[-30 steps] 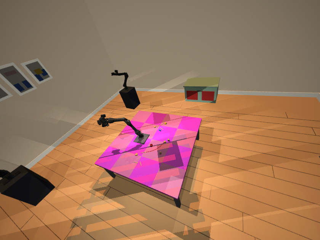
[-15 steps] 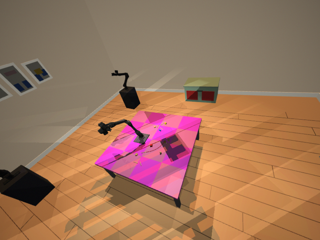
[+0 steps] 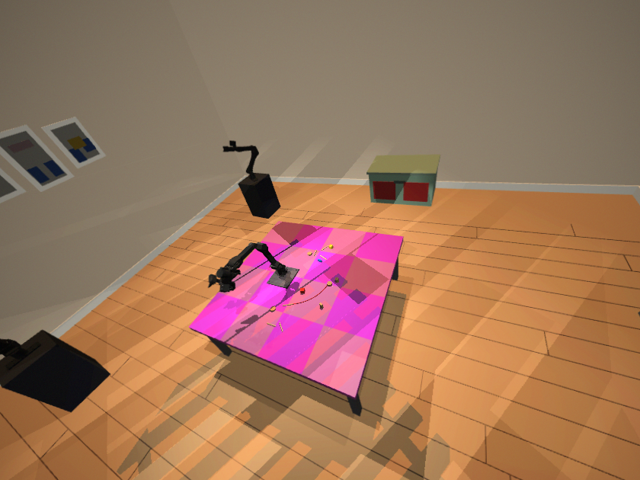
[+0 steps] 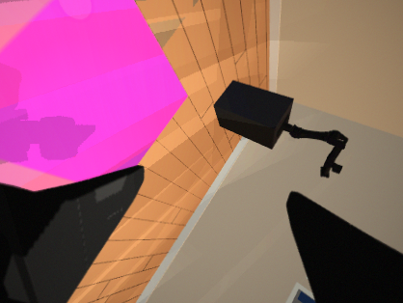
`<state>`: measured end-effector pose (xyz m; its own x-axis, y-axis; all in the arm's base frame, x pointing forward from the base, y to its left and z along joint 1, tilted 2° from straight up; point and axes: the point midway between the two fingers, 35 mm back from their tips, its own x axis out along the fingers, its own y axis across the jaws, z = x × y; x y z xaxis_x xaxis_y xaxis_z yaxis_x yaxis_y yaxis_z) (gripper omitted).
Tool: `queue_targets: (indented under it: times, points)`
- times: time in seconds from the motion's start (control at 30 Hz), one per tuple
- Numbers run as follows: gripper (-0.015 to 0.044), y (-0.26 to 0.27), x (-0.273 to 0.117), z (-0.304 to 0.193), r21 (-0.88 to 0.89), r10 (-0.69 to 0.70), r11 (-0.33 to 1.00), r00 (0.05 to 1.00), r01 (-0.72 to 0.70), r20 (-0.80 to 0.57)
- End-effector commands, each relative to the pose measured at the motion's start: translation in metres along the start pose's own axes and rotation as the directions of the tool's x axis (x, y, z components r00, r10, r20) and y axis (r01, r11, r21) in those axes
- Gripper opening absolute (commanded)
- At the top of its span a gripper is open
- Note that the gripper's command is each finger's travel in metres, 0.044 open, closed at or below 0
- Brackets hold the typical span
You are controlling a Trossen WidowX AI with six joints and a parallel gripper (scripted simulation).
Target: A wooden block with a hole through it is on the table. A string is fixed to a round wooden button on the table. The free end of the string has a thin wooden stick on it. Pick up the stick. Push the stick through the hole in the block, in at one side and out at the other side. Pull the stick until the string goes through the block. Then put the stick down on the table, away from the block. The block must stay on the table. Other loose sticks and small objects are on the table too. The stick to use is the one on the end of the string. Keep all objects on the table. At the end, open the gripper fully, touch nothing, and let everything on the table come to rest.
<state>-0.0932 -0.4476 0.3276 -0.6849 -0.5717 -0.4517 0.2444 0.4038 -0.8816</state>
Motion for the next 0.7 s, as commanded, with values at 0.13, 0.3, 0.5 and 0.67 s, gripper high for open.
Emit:
queue_targets:
  times: [0.13,0.3,0.5,0.67]
  points:
    - [0.044,0.094,-0.063,0.096,-0.356,0.195,0.931,0.94,-0.088,0.279]
    - [0.044,0.158,-0.115,0.132,-0.56,0.336,0.826,0.857,-0.069,0.39]
    - [0.044,0.239,-0.183,0.15,-0.77,0.517,0.638,0.732,0.017,0.445]
    - [0.044,0.307,-0.239,0.142,-0.888,0.659,0.442,0.625,0.129,0.418]
